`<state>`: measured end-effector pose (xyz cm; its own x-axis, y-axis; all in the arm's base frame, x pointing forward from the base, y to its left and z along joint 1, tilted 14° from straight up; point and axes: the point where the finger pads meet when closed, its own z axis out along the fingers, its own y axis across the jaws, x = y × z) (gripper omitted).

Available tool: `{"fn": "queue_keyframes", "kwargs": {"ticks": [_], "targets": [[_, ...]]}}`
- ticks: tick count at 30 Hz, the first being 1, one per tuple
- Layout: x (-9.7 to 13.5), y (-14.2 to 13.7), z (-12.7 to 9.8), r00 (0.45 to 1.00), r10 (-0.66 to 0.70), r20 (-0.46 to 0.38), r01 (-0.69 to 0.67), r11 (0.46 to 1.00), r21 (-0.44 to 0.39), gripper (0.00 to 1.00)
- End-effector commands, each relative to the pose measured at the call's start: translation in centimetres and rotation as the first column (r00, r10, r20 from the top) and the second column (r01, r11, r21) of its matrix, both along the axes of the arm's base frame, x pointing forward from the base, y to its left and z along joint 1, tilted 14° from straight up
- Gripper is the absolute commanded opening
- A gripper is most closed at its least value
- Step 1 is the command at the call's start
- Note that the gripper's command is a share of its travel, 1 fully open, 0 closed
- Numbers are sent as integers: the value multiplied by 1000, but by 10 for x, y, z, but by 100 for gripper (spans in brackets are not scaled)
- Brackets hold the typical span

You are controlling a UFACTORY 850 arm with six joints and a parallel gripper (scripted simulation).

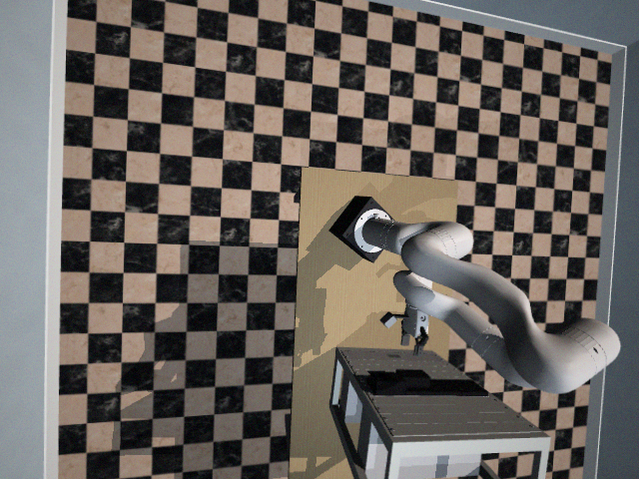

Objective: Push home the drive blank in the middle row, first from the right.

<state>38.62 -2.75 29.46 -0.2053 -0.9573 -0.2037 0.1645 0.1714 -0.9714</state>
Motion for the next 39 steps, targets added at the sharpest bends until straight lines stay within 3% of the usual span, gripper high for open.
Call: {"fn": "queue_keyframes", "kwargs": {"ticks": [1, 6, 7, 39], "targets": [[-37, -42, 10, 1000, 3, 0, -3, 1000, -1, 100], [-37, -42, 10, 1000, 3, 0, -3, 1000, -1, 100], [-37, -42, 10, 1000, 3, 0, -3, 1000, -1, 0], [-37, -42, 10, 1000, 3, 0, -3, 1000, -1, 0]]}}
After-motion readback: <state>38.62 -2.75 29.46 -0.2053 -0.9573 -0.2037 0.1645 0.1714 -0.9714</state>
